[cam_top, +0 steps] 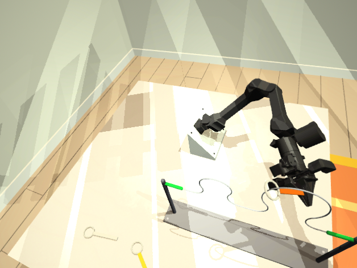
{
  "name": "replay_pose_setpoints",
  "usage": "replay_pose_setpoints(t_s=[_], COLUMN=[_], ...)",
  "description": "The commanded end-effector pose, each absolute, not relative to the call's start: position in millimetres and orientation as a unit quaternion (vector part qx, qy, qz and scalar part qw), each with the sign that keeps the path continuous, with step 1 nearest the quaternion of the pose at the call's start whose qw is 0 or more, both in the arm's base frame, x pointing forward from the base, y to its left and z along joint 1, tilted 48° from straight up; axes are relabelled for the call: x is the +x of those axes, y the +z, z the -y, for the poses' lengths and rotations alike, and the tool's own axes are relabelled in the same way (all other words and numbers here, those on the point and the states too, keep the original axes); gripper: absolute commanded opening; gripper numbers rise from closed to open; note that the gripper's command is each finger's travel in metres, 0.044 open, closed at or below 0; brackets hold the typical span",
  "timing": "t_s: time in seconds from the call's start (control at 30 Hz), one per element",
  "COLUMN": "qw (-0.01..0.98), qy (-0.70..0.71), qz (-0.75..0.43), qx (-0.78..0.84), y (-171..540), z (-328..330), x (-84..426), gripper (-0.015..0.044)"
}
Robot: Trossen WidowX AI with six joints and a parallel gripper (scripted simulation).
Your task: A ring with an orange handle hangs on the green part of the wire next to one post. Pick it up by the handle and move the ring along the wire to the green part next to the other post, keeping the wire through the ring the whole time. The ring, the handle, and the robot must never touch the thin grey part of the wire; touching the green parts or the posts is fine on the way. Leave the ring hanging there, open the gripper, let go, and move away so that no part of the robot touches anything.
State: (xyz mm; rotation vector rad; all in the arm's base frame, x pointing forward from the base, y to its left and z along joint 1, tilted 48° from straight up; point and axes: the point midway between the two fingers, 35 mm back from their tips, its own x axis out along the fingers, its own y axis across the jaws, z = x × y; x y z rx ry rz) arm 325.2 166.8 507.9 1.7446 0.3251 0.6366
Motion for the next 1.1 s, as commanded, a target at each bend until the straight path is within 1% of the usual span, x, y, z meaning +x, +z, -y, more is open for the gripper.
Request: replay_pose_setpoints(t_s=[0.0, 0.7, 1.07], qw=[0.564, 0.461, 0.386], qy=[0.274, 0.282, 0.308], qz=[-0.133, -0.12, -0.122], qx=[0.768, 0.833, 0.861], y=[510, 519, 520], z=[-165, -160, -153], x=[324, 322, 316], gripper=[-0.015, -0.015, -0.015])
